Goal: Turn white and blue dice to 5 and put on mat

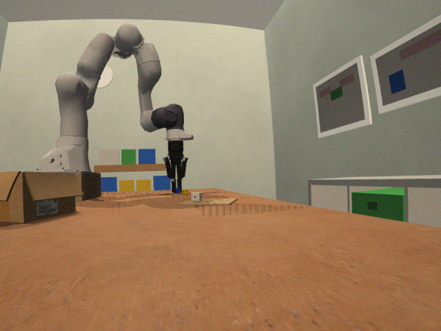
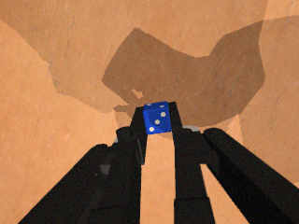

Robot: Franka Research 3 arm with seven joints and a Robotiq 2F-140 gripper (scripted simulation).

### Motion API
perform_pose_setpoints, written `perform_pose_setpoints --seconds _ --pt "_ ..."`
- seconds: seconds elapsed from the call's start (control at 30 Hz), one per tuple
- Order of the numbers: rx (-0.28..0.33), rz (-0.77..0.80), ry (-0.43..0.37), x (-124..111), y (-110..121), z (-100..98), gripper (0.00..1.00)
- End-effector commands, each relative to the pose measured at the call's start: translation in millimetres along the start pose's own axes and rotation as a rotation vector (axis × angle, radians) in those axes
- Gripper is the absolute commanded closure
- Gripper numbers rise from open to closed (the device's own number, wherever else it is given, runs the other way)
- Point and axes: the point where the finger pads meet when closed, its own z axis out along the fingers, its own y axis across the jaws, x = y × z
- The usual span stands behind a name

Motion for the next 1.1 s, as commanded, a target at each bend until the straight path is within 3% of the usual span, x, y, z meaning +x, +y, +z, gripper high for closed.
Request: perform_pose_setpoints --seconds 0.0,0.73,0.87,1.0,1.07 --pt "0.004 0.006 0.0 0 -1 0.2 0.79" --pt "0.004 0.006 0.0 0 -1 -1.6 0.79" --pt "0.004 0.006 0.0 0 -1 -16.5 0.79" --pt "0.004 0.006 0.0 0 -1 -44.3 0.79" --pt "0.004 0.006 0.0 0 -1 -44.3 0.79"
